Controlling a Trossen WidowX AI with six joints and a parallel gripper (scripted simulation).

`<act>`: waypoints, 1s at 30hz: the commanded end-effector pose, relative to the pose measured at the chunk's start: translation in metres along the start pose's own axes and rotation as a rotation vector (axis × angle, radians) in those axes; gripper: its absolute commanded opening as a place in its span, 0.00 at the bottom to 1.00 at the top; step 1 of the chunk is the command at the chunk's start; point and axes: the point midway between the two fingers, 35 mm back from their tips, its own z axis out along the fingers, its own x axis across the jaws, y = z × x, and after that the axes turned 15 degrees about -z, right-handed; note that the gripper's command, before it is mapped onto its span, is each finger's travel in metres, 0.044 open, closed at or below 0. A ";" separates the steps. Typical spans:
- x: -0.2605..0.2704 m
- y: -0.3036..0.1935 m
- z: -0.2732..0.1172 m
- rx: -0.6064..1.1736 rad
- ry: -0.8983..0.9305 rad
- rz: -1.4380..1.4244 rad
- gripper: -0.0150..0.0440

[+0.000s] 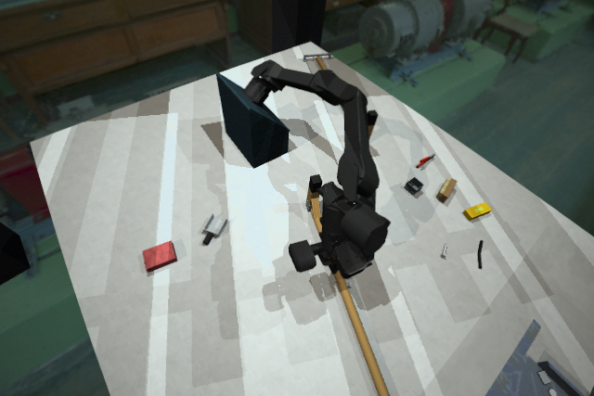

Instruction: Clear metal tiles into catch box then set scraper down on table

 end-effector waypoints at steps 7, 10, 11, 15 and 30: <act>-0.016 -0.012 -0.041 0.053 0.049 -0.076 0.25; -0.019 -0.016 -0.052 0.066 0.066 -0.094 0.25; -0.020 -0.017 -0.054 0.068 0.069 -0.097 0.25; -0.020 -0.017 -0.053 0.069 0.070 -0.098 0.25; -0.017 -0.025 -0.017 0.081 0.070 -0.089 0.25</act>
